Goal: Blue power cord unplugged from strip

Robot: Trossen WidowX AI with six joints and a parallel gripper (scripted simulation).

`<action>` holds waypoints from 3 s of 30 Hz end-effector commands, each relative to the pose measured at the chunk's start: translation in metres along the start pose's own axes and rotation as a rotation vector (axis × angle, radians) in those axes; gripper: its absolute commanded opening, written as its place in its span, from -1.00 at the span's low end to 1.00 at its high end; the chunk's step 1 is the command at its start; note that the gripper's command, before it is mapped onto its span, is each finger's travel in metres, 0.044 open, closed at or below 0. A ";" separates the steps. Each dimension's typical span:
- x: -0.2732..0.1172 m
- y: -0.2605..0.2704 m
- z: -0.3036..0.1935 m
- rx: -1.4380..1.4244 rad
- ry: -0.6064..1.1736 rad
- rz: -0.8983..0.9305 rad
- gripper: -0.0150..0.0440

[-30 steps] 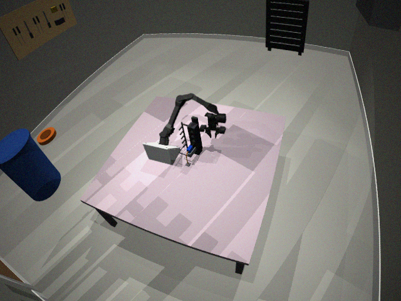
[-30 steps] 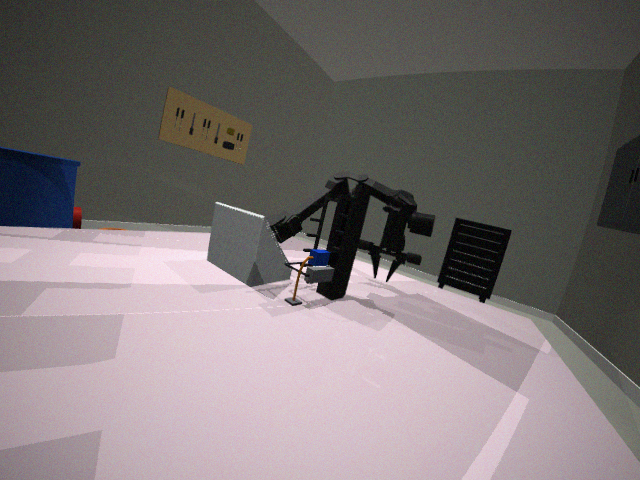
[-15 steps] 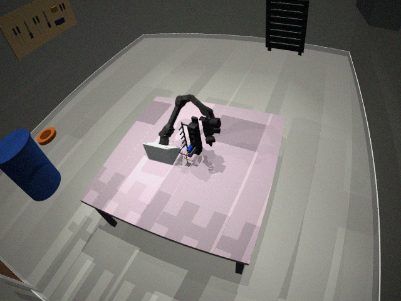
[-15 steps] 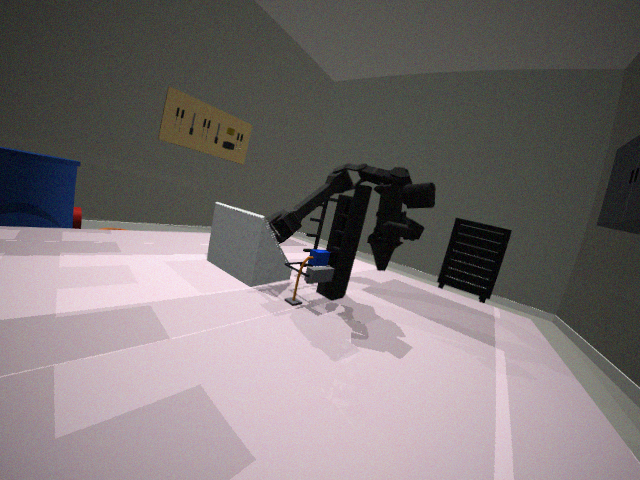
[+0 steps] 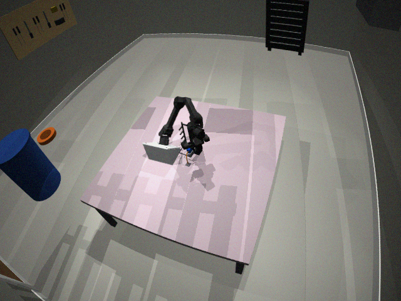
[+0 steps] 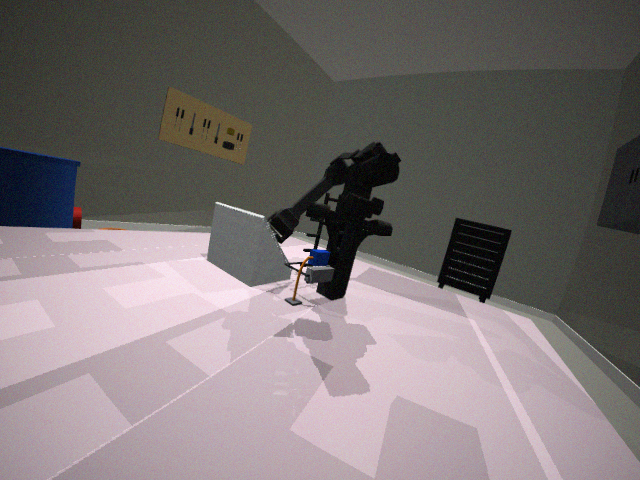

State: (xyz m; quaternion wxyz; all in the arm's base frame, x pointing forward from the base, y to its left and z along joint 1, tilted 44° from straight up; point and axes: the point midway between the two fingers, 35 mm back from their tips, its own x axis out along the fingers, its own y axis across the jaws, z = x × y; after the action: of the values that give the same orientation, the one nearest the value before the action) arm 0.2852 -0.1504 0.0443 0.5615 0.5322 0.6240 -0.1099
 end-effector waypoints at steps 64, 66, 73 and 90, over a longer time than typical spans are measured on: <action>0.007 -0.043 -0.053 0.924 0.175 -0.042 -0.31; 0.007 -0.043 -0.053 0.924 0.175 -0.042 -0.35; 0.007 -0.043 -0.053 0.924 0.175 -0.042 -0.49; 0.009 -0.061 -0.037 0.925 0.173 -0.042 -0.49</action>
State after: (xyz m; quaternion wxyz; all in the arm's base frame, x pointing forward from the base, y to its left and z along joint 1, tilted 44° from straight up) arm 0.2226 -0.1252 0.0330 0.1963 0.7265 0.5730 -0.3247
